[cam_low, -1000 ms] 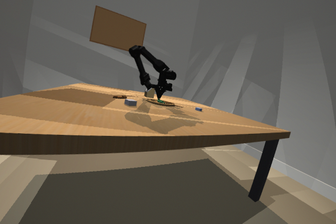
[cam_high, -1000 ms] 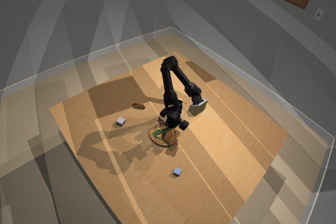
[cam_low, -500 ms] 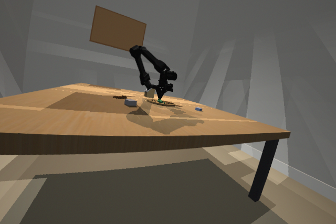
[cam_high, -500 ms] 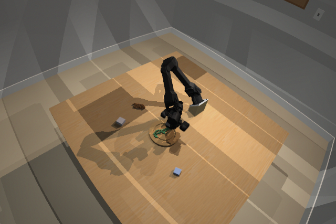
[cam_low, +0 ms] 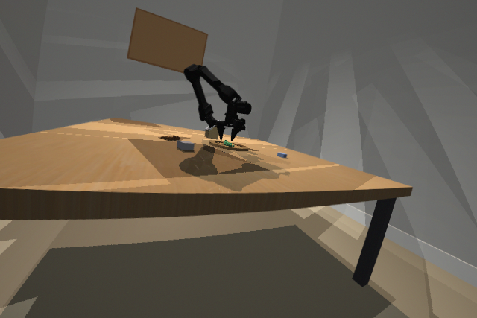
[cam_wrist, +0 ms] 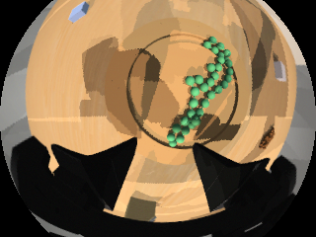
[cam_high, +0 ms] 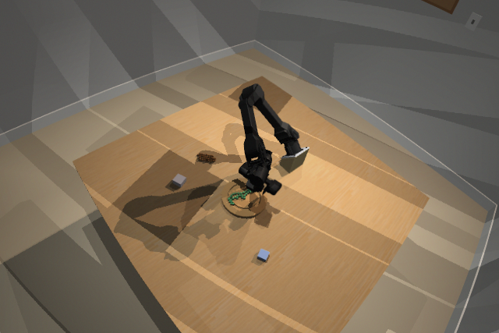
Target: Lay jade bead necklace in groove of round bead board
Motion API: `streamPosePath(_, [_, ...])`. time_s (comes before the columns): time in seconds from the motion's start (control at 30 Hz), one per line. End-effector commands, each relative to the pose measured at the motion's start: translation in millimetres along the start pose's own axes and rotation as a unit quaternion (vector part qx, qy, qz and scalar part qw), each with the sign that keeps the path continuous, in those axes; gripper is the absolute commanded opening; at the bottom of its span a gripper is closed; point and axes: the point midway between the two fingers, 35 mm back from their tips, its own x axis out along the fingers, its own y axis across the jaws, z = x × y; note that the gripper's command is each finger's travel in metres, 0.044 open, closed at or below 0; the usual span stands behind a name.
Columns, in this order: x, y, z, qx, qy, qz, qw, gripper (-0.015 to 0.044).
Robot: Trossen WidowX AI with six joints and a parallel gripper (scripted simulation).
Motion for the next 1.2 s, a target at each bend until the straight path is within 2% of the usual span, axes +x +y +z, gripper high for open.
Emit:
streamPosePath(0.0, [-1,0,0,0.000,0.000,0.000,1.000,0.0440])
streamPosePath(0.87, [-2,0,0,0.001,0.001,0.002,1.000,0.0440])
streamPosePath(0.9, [-3,-1,1,0.006,0.001,0.002,1.000,0.0414])
streamPosePath(0.97, [-6,-5,9,0.050,0.001,0.002,0.999,0.0380])
streamPosePath(1.17, [-22,-30,46,0.255,0.001,0.002,0.967,0.0380])
